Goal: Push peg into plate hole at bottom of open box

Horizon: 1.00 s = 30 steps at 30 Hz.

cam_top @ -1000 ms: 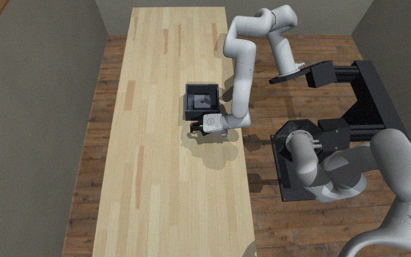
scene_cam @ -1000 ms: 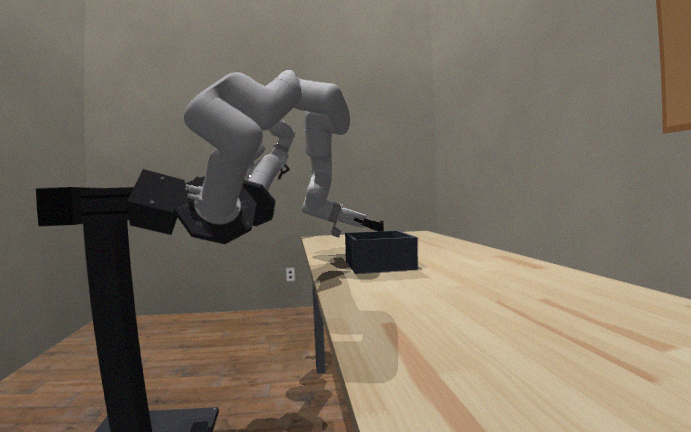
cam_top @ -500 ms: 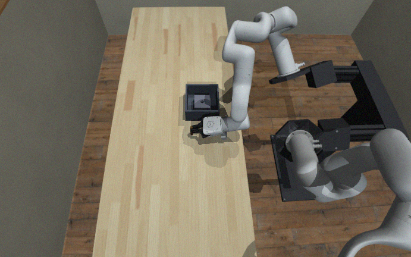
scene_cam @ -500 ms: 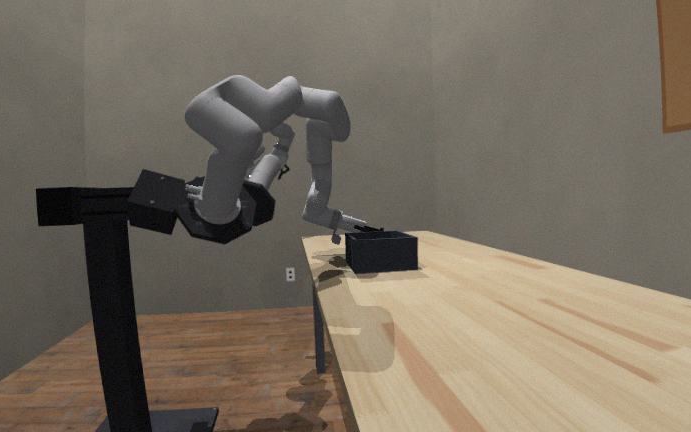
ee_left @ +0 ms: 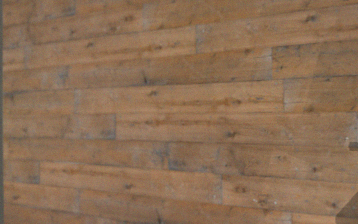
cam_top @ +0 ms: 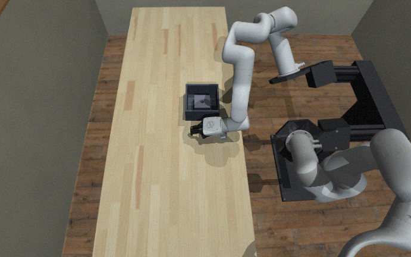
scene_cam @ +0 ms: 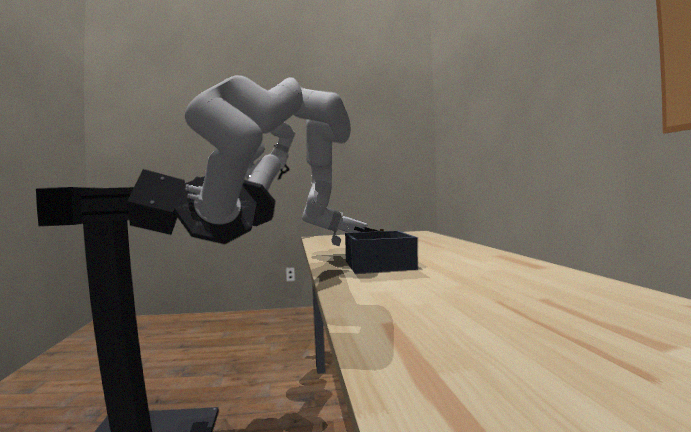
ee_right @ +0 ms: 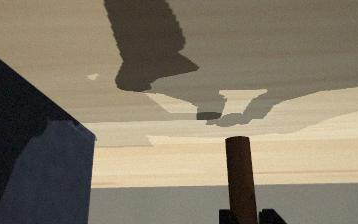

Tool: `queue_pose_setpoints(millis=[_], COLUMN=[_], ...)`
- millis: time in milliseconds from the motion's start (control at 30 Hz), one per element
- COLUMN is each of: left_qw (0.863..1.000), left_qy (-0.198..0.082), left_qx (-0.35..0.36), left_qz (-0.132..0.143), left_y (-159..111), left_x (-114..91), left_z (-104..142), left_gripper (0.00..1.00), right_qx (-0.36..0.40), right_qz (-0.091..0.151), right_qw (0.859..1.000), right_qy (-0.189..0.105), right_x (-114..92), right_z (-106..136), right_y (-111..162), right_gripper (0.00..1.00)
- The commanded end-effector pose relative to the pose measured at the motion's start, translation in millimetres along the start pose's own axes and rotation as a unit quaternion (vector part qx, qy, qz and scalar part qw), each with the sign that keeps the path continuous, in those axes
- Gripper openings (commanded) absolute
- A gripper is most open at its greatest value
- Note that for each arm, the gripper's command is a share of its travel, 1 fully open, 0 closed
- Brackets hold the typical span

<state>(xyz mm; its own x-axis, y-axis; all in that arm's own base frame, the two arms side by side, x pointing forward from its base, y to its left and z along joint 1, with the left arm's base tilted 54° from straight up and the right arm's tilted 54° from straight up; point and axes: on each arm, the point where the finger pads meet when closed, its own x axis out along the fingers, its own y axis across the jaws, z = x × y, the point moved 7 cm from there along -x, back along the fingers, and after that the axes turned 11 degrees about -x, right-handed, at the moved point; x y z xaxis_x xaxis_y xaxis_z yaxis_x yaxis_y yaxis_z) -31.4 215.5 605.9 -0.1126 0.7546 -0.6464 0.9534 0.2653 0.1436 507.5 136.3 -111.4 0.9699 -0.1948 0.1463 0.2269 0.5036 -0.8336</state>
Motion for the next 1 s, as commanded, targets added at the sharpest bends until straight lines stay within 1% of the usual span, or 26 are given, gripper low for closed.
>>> queue_pose_setpoints(millis=[0,467,967], left_qw=[1.0,1.0,1.0], left_qy=[0.001,0.001,0.001], left_qx=[-0.001,-0.001,-0.001], left_qz=[0.001,0.001,0.001], left_y=[-0.3,-0.3,-0.3], left_x=[-1.4,-1.4,-1.4], left_z=[-0.6,-0.6,-0.6], left_gripper=[1.0,1.0,1.0], right_qx=[0.002,0.002,0.002], right_qz=[0.0,0.0,0.0], right_qw=[1.0,1.0,1.0], right_qy=[-0.001,-0.001,-0.001], right_x=[-0.1,0.2,2.8], right_z=[2.8,1.8,-5.1], right_y=[1.0,1.2,2.5], right_gripper=[0.0,0.0,0.0])
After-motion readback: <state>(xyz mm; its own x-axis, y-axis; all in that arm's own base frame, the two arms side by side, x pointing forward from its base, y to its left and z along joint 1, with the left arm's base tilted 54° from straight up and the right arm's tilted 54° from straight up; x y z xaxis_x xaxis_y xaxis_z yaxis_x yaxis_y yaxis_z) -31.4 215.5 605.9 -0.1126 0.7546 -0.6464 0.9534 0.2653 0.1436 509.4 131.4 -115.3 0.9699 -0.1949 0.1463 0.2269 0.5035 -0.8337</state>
